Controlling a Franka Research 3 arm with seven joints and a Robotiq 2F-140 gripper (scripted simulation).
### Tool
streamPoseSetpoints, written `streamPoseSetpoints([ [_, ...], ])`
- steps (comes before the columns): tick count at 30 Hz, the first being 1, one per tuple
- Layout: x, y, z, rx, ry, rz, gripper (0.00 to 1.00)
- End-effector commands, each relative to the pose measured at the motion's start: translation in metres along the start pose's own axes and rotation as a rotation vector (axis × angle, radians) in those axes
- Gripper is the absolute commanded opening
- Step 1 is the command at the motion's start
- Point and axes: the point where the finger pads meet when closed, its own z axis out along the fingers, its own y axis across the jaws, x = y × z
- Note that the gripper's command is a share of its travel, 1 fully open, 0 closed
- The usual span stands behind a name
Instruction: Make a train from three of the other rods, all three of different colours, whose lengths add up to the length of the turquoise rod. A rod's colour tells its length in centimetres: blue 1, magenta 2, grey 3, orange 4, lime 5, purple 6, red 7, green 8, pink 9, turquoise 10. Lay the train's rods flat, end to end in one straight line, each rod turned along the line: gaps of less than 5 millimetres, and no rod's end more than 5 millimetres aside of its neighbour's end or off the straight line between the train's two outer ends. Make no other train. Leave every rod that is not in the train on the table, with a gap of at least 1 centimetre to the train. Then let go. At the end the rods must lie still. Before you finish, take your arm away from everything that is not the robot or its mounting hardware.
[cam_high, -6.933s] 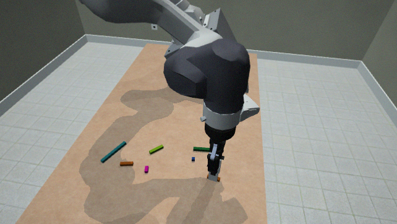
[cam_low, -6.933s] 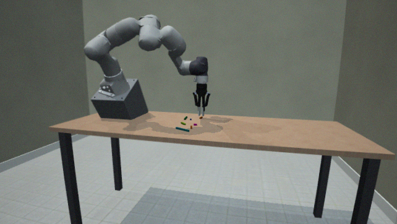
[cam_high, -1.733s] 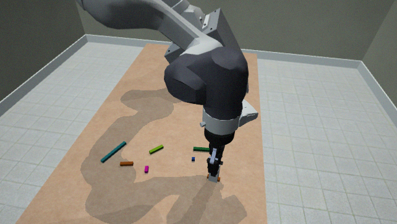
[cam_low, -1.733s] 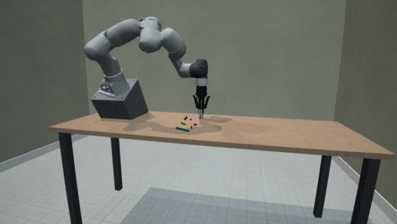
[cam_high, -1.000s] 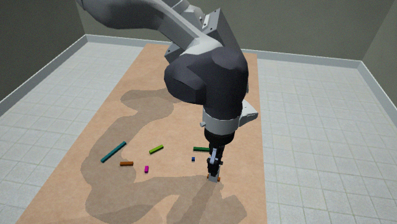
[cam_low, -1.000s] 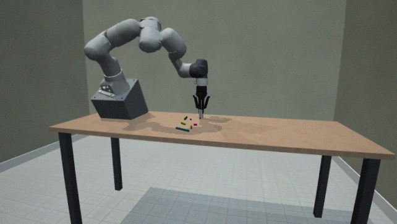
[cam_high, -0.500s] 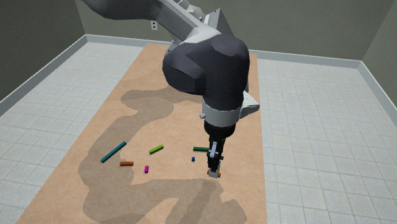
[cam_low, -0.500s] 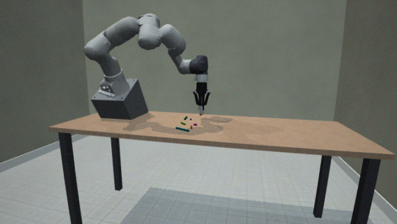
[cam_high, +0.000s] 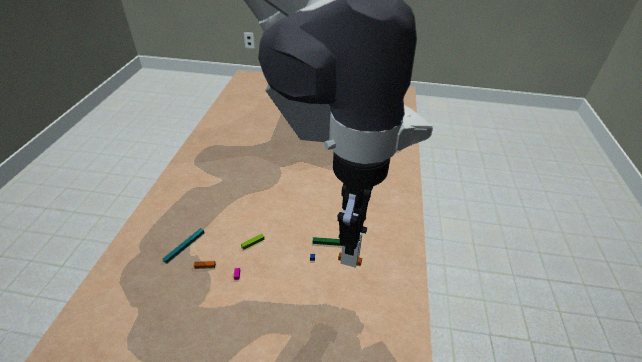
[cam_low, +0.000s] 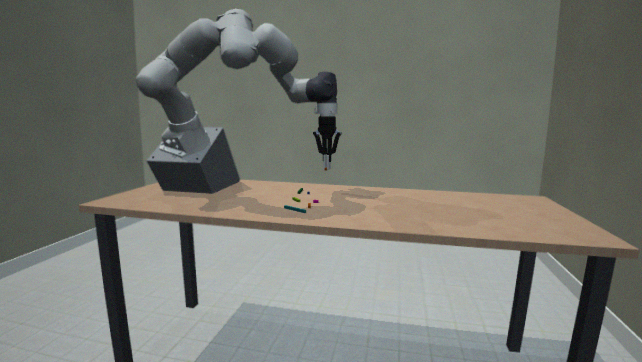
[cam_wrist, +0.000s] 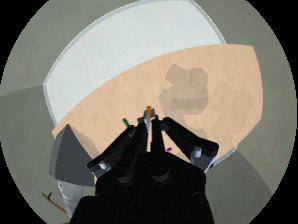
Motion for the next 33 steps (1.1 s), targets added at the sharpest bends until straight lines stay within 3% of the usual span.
streamPoseSetpoints([
  [1, -0.003, -0.005, 0.000, 0.011, -0.011, -0.011, 0.03],
  [7, -0.009, -0.006, 0.000, 0.010, -0.010, -0.029, 0.03],
  [10, -0.054, -0.017, -0.002, 0.009, -0.006, -0.158, 0.03],
  [12, -0.054, -0.017, -0.002, 0.009, -0.006, -0.158, 0.03],
  [14, -0.083, -0.028, -0.002, 0.009, -0.007, -0.241, 0.03],
  [19, -0.109, -0.041, -0.002, 0.012, -0.009, -0.315, 0.03],
  [33, -0.111, -0.042, -0.002, 0.012, -0.009, -0.319, 0.03],
])
